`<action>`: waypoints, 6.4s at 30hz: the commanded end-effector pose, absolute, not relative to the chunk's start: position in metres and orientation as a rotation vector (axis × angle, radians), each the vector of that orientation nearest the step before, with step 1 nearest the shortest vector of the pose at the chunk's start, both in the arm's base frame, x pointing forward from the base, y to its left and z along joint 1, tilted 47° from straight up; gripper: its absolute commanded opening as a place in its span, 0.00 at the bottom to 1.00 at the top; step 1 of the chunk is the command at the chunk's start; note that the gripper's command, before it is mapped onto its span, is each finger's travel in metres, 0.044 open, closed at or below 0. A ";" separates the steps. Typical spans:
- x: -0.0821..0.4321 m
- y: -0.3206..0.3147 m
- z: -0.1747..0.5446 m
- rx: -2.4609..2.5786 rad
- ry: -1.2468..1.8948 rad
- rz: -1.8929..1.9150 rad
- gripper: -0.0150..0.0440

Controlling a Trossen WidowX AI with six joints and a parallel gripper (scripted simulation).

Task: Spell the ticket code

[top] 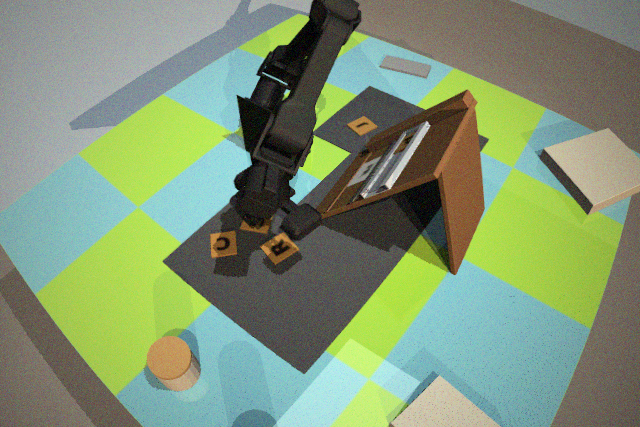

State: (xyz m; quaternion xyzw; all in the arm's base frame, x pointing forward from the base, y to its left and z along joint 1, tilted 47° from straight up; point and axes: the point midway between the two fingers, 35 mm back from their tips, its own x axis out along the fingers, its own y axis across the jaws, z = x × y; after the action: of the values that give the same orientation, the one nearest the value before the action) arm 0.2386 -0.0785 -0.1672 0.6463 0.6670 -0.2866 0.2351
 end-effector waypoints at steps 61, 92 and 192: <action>0.232 -0.041 -0.215 1.800 1.829 -0.902 0.83; 0.232 -0.041 -0.215 1.800 1.829 -0.902 0.82; 0.322 -0.095 -0.157 1.342 1.259 0.069 0.25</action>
State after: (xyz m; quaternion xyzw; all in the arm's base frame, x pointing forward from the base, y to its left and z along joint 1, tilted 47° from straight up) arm 0.3174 -0.0940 -0.1626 0.5952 0.5600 0.0017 0.5764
